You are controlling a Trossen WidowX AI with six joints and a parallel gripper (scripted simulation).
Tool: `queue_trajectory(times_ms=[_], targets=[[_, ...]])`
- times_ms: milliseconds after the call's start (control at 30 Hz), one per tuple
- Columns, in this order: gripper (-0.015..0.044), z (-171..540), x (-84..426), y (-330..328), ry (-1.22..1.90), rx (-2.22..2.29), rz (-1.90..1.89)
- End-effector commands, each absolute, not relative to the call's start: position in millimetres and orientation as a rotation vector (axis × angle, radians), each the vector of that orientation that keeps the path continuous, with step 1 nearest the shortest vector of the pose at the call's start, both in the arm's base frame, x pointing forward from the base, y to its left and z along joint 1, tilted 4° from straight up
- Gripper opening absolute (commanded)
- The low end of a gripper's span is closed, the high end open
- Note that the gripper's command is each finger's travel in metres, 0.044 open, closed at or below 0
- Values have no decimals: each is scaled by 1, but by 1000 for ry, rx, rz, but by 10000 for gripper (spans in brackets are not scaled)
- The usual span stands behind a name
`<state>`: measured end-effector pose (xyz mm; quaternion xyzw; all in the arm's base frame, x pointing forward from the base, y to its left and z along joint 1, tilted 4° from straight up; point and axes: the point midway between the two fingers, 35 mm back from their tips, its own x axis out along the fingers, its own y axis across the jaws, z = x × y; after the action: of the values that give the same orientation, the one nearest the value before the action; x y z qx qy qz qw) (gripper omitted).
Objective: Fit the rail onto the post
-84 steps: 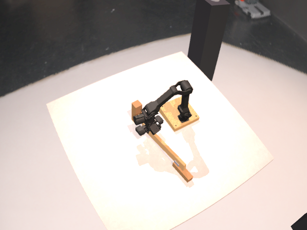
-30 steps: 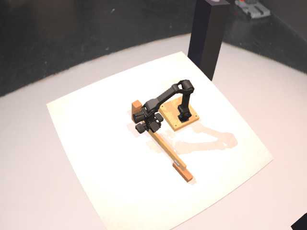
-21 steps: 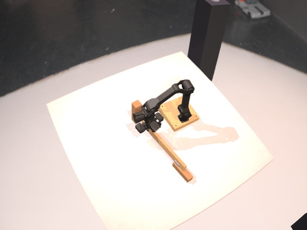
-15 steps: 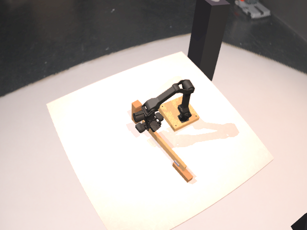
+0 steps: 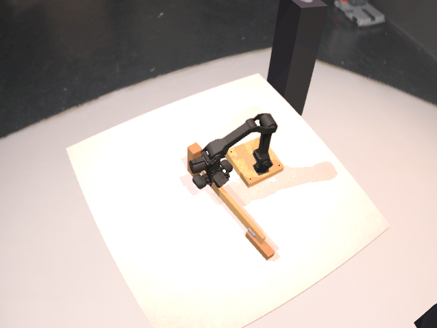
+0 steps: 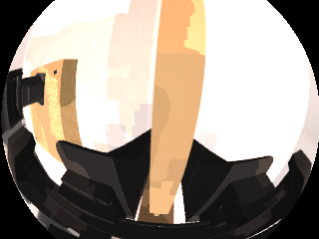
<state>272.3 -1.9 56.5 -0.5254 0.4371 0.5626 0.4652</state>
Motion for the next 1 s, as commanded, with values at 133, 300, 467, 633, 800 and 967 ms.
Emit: queue_trajectory(times_ms=[133,300,467,633,800,967], targets=[[0,55,273,-1,1061,-1291,1375],[0,55,273,-1,1061,-1291,1375],[0,56,272,-1,1061,-1291,1375],[0,58,272,-1,1061,-1291,1375],[0,58,272,-1,1061,-1291,1375],[0,57,272,-1,1061,-1291,1375]])
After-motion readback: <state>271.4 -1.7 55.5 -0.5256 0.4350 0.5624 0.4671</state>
